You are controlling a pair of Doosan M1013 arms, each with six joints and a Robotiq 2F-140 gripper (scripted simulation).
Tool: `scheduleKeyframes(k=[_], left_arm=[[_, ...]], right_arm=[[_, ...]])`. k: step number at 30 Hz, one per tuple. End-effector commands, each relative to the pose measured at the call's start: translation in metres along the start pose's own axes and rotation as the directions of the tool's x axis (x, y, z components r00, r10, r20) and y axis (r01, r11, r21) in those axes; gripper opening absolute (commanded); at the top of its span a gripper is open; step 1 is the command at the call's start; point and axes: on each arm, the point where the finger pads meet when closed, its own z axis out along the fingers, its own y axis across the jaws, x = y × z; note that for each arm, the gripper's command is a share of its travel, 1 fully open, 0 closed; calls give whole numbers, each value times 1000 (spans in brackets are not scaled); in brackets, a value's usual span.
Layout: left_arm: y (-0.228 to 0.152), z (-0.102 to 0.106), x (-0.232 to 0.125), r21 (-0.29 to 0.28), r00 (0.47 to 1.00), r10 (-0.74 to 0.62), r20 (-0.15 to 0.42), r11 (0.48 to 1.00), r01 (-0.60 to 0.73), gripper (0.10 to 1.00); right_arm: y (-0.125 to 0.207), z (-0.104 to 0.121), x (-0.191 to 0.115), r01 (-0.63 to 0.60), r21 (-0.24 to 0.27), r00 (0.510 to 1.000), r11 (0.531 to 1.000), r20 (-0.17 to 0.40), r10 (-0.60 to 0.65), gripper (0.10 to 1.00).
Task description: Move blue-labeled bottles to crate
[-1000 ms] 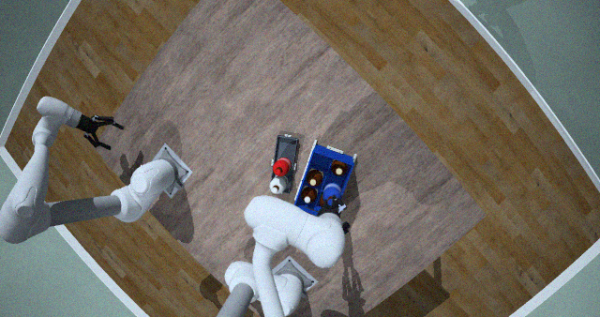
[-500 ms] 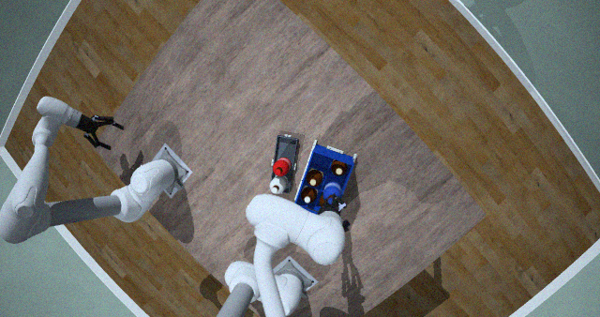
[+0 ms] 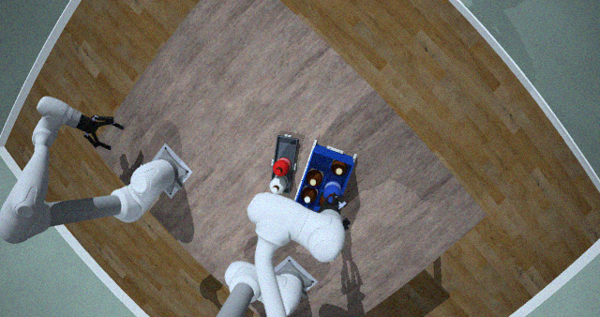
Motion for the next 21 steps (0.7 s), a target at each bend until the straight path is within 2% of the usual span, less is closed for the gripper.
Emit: scheduleKeyframes(k=[1, 21], left_arm=[[0, 0, 0, 0, 1000, 0, -1, 1000, 0, 1000], [0, 0, 0, 0, 1000, 0, -1, 1000, 0, 1000]], right_arm=[[0, 1, 0, 0, 1, 1000, 1000, 1, 0, 99], [0, 4, 0, 0, 1, 1000, 1000, 1, 0, 99]])
